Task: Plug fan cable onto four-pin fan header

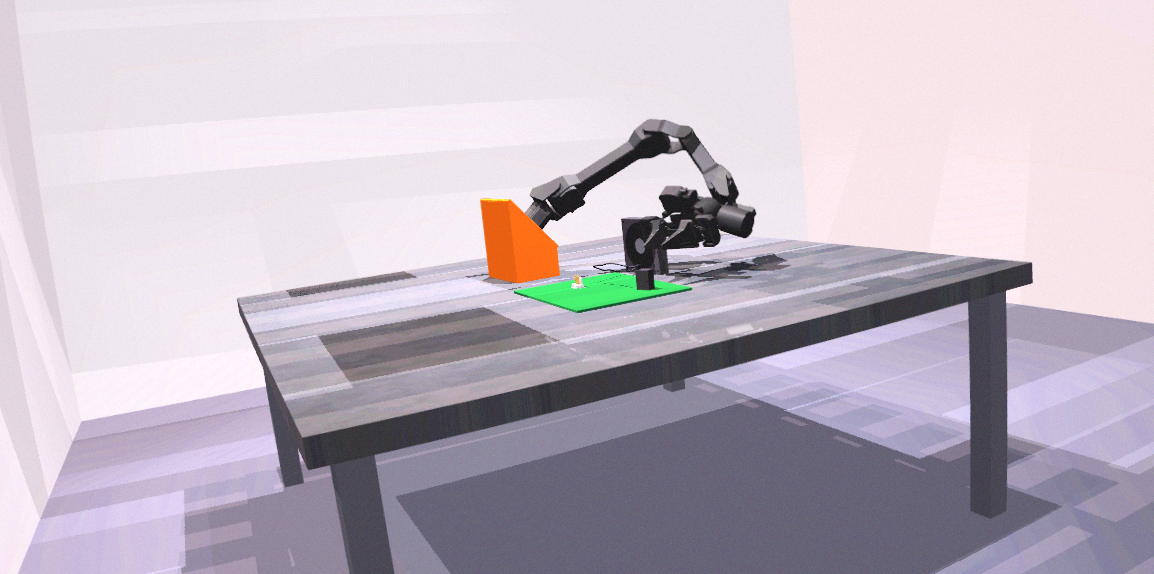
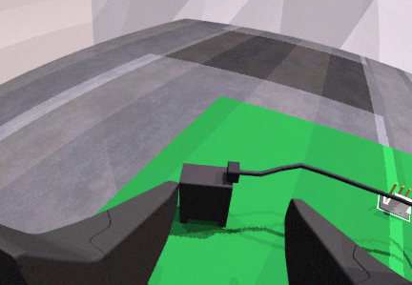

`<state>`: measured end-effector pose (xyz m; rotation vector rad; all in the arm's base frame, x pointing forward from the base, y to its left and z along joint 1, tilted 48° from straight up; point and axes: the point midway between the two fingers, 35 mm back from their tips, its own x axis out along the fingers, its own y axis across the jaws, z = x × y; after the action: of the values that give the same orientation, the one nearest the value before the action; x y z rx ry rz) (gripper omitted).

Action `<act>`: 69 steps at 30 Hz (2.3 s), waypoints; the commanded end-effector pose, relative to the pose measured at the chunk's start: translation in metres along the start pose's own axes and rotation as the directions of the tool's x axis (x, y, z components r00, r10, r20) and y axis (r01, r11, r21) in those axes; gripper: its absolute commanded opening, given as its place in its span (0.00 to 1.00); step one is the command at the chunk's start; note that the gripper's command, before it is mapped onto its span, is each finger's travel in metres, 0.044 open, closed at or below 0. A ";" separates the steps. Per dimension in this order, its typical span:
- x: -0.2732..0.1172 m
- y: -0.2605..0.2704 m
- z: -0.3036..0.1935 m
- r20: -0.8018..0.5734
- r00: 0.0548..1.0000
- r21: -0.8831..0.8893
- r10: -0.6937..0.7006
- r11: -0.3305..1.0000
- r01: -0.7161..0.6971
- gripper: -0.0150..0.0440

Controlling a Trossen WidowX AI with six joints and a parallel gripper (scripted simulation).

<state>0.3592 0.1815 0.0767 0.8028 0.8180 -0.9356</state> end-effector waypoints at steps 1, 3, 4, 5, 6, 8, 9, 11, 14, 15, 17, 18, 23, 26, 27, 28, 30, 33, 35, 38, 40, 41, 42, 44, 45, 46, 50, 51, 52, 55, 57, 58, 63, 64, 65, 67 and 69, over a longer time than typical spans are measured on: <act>0.006 0.000 0.000 -0.077 0.996 -0.007 -0.041 0.999 0.041 0.60; 0.010 -0.002 -0.001 -0.120 0.990 -0.014 -0.068 0.998 0.067 0.60; 0.012 -0.003 -0.001 -0.142 0.987 -0.017 -0.081 0.997 0.079 0.60; 0.013 -0.004 -0.001 -0.164 0.982 -0.021 -0.093 0.996 0.091 0.60; 0.015 -0.005 -0.001 -0.186 0.977 -0.024 -0.105 0.994 0.103 0.60; 0.018 -0.006 -0.002 -0.229 0.965 -0.031 -0.128 0.992 0.124 0.60; 0.020 -0.007 -0.002 -0.251 0.958 -0.034 -0.139 0.990 0.134 0.60; 0.022 -0.008 -0.002 -0.296 0.942 -0.041 -0.158 0.987 0.153 0.60; 0.025 -0.010 -0.003 -0.362 0.914 -0.051 -0.183 0.983 0.177 0.60; 0.026 -0.011 -0.003 -0.384 0.904 -0.054 -0.191 0.981 0.184 0.60; 0.028 -0.011 -0.003 -0.427 0.881 -0.059 -0.203 0.979 0.197 0.60; 0.028 -0.012 -0.003 -0.449 0.869 -0.062 -0.209 0.977 0.203 0.60; 0.030 -0.012 -0.003 -0.554 0.801 -0.072 -0.226 0.972 0.225 0.60; 0.031 -0.012 -0.002 -0.614 0.755 -0.075 -0.229 0.970 0.233 0.60; 0.031 -0.012 -0.001 -0.634 0.739 -0.075 -0.229 0.969 0.235 0.60; 0.030 -0.012 -0.001 -0.653 0.722 -0.075 -0.227 0.969 0.237 0.60; 0.030 -0.011 0.000 -0.691 0.688 -0.075 -0.223 0.968 0.239 0.60; 0.029 -0.010 0.002 -0.744 0.634 -0.071 -0.211 0.968 0.240 0.60; 0.028 -0.008 0.004 -0.777 0.597 -0.066 -0.200 0.969 0.239 0.60; 0.027 -0.006 0.007 -0.823 0.539 -0.057 -0.179 0.970 0.235 0.60; 0.025 -0.004 0.010 -0.851 0.499 -0.048 -0.161 0.972 0.231 0.60; 0.025 -0.003 0.011 -0.865 0.479 -0.043 -0.151 0.972 0.229 0.60; 0.024 -0.002 0.013 -0.877 0.459 -0.037 -0.141 0.973 0.227 0.60; 0.022 0.000 0.016 -0.901 0.418 -0.025 -0.118 0.975 0.222 0.60; 0.021 0.001 0.018 -0.911 0.397 -0.018 -0.106 0.975 0.219 0.60; 0.021 0.003 0.020 -0.922 0.377 -0.010 -0.093 0.976 0.217 0.60; 0.017 0.008 0.029 -0.955 0.294 0.025 -0.037 0.979 0.205 0.60; 0.016 0.009 0.031 -0.961 0.276 0.033 -0.025 0.979 0.202 0.60; 0.019 0.005 0.026 -0.941 0.333 0.013 -0.060 0.977 0.215 0.60; 0.019 0.005 0.026 -0.941 0.333 0.013 -0.060 0.977 0.215 0.69; 0.020 0.006 0.030 -0.943 0.328 0.016 -0.052 0.980 0.200 0.78; 0.021 0.007 0.032 -0.944 0.327 0.002 -0.051 0.987 0.160 0.82; 0.029 0.014 0.054 -0.947 0.320 -0.122 -0.043 0.965 -0.233 1.00; 0.030 0.016 0.058 -0.947 0.318 -0.145 -0.041 0.939 -0.312 1.00; 0.032 0.017 0.063 -0.948 0.316 -0.167 -0.039 0.906 -0.388 1.00; 0.035 0.019 0.073 -0.949 0.312 -0.205 -0.034 0.821 -0.533 1.00; 0.039 0.021 0.082 -0.951 0.309 -0.236 -0.028 0.712 -0.662 1.00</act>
<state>0.3982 0.1236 0.0806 1.1186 1.8540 -0.0253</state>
